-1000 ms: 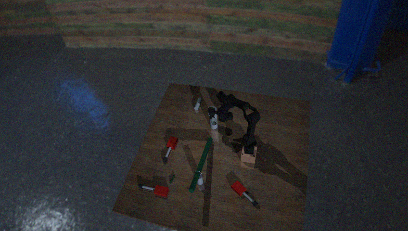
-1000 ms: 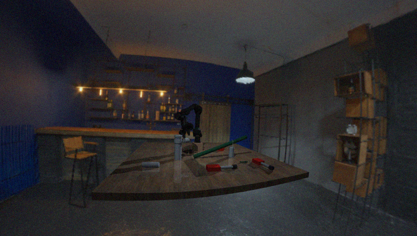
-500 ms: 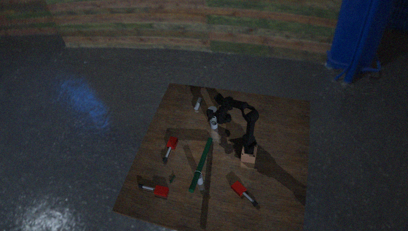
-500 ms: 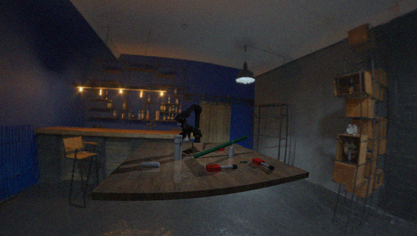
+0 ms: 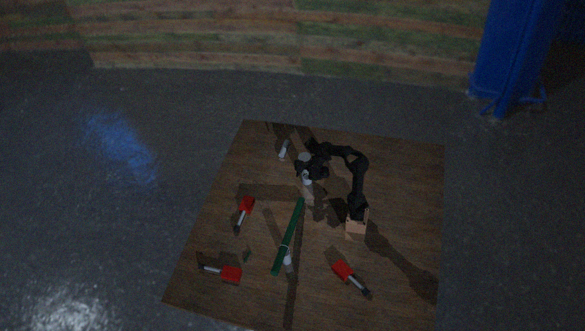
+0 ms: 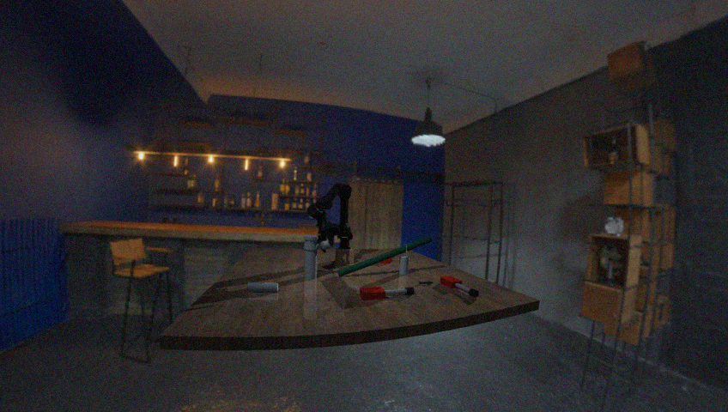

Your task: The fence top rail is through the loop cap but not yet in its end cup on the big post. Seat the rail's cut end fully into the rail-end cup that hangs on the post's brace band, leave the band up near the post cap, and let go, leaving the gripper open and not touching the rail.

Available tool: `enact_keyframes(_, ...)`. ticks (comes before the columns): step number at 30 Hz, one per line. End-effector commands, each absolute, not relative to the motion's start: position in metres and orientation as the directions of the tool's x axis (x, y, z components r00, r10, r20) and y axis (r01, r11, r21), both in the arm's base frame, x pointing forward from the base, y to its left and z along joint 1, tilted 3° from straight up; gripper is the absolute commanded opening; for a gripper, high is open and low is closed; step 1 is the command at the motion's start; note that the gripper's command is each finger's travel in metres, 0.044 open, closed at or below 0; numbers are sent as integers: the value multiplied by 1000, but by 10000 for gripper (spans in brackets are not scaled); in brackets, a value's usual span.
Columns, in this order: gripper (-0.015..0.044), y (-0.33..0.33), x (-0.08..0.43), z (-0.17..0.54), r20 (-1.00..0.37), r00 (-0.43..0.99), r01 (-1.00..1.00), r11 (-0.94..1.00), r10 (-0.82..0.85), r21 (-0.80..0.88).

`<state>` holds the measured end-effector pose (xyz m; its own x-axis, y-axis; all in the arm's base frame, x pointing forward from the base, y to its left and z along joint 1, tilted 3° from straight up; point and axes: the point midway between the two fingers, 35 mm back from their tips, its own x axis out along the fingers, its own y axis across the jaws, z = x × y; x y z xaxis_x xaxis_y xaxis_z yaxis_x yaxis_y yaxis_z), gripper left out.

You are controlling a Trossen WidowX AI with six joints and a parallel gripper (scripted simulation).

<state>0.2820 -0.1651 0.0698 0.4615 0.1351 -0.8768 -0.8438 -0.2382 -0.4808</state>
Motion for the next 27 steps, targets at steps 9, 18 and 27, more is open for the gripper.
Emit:
enact_keyframes(9, 361, -161, 285, 57, -880, 455, -848, -235, 139, -475)
enact_keyframes(18, 125, -161, 285, 57, -880, 455, -848, -235, 139, -475)
enact_keyframes(27, 0, -160, 288, 57, -880, 459, -855, -206, 123, -475)
